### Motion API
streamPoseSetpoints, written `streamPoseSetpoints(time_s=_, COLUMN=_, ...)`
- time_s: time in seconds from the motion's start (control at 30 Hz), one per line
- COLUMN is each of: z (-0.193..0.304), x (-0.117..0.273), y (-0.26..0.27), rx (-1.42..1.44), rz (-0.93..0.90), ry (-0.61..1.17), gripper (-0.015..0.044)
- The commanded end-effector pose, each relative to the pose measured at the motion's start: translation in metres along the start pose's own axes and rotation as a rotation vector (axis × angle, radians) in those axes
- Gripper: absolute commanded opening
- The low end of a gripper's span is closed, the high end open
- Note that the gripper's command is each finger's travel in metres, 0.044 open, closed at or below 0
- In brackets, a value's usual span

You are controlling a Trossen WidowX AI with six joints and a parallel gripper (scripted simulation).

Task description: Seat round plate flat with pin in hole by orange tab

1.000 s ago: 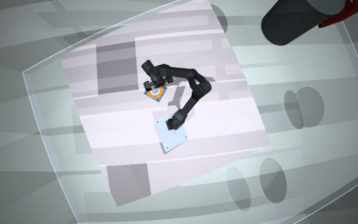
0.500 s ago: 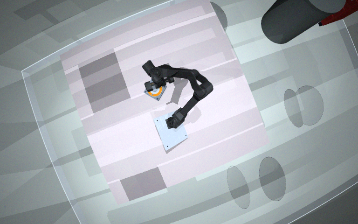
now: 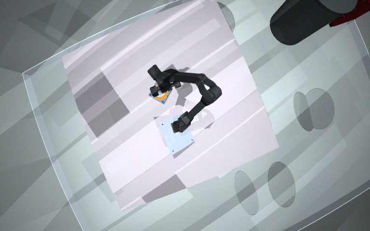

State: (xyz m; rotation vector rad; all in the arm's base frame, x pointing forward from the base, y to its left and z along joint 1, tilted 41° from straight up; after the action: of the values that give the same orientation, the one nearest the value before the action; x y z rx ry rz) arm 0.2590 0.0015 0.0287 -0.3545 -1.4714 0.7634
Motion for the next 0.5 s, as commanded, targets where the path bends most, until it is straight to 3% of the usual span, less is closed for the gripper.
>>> streamPoseSetpoints(time_s=0.0, z=0.007, x=-0.002, y=0.003, rx=0.006, rz=-0.005, ry=0.012, gripper=0.0000)
streamPoseSetpoints(time_s=0.47, z=0.018, x=-0.001, y=0.010, rx=0.006, rz=-0.005, ry=0.012, gripper=0.0000)
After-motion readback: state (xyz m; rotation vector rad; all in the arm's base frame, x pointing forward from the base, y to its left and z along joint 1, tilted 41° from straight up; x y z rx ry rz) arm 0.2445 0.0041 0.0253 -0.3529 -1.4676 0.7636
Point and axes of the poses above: the point midway between the two fingers, 35 mm back from their tips, its own x axis back along the fingers, its own y axis across the jaws, z = x × y, the point moved 3 cm from there along x, back along the fingers, and after that the axes turned 11 degrees about x, right-handed, at the moved point
